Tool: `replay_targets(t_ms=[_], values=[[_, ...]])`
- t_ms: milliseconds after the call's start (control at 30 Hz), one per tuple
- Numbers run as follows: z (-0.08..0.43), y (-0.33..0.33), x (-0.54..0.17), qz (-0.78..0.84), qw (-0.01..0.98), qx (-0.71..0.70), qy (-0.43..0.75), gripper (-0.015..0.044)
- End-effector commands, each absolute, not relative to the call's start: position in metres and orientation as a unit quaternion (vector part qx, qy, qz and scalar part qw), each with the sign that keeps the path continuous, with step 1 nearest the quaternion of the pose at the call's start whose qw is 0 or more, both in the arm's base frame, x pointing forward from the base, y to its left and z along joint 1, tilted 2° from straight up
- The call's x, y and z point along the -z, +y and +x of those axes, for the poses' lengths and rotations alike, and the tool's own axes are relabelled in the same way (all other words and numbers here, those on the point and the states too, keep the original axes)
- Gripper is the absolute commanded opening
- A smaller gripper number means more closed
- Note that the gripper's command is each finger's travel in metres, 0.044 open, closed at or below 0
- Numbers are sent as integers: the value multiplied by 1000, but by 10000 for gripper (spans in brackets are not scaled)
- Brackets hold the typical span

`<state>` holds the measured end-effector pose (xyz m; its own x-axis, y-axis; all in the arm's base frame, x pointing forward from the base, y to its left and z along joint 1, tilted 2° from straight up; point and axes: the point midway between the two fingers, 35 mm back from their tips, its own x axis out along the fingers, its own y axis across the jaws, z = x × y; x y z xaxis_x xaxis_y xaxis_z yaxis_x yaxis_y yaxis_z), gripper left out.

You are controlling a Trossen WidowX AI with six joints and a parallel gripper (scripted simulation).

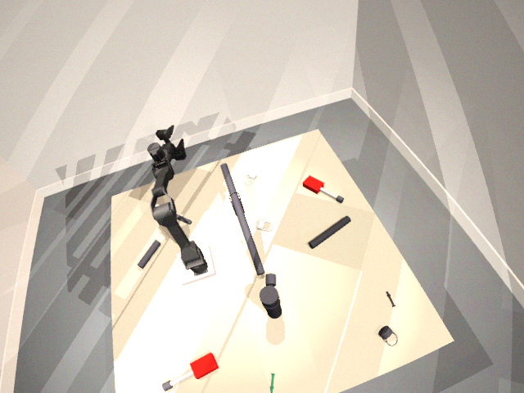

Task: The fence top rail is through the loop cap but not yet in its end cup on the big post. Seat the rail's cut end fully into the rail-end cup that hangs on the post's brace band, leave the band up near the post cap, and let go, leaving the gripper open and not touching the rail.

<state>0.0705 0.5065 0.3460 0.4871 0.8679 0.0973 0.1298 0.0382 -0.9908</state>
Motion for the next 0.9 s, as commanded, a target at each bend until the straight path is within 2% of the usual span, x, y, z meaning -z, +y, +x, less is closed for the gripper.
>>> replay_targets(t_ms=[0,133,367,633,867], values=[[125,488,-337,-624,624,-326,-338,440],[181,459,-331,-613,665,-333,-268,440],[247,408,-321,-591,715,-335,-164,440],[325,291,-299,-519,798,-306,34,440],[348,173,-279,-400,860,-236,212,440]])
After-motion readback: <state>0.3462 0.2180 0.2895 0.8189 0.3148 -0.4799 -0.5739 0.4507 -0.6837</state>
